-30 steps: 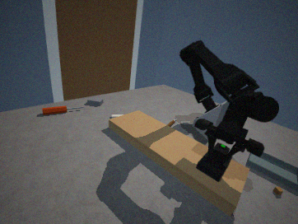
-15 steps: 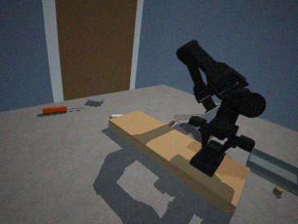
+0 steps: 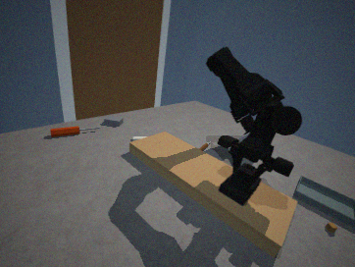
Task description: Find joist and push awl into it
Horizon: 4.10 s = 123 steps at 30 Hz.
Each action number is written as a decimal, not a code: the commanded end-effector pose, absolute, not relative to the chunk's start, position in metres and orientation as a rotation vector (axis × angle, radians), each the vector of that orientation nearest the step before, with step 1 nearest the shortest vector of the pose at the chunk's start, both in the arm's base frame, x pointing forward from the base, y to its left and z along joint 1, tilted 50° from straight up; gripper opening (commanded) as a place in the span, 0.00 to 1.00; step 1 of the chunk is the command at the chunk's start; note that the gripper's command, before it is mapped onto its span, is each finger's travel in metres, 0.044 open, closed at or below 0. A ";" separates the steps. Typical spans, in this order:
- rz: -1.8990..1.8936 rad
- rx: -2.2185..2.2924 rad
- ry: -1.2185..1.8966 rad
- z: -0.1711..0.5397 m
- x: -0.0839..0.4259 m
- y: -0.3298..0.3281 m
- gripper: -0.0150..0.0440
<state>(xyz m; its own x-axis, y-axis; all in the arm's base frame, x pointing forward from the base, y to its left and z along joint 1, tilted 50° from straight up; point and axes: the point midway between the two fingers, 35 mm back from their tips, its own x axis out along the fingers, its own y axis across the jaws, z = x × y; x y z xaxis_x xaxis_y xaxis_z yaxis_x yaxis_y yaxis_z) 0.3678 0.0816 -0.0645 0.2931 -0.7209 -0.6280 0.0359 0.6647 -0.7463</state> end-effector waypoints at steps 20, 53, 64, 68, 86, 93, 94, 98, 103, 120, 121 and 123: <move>-0.569 -0.709 1.176 -0.039 0.367 0.057 0.25; -0.570 -0.712 1.176 -0.003 0.365 0.025 0.25; -0.570 -0.713 1.176 0.009 0.365 0.015 0.25; -0.571 -0.713 1.176 0.013 0.365 0.011 0.25; -0.571 -0.714 1.177 0.033 0.364 -0.006 0.25; -0.572 -0.715 1.177 0.041 0.363 -0.013 0.25; -0.572 -0.715 1.177 0.042 0.363 -0.014 0.25; -0.572 -0.715 1.177 0.046 0.363 -0.018 0.25; -0.572 -0.716 1.177 0.052 0.363 -0.022 0.25; -0.573 -0.717 1.177 0.071 0.362 -0.039 0.25; -0.573 -0.717 1.177 0.072 0.362 -0.040 0.25; -0.573 -0.717 1.176 0.074 0.362 -0.042 0.25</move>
<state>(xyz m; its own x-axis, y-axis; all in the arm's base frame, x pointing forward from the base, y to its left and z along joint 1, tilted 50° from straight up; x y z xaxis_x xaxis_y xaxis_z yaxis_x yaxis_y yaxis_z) 0.3625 -0.0369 0.0697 0.2930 -0.7279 -0.6199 0.0314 0.6554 -0.7547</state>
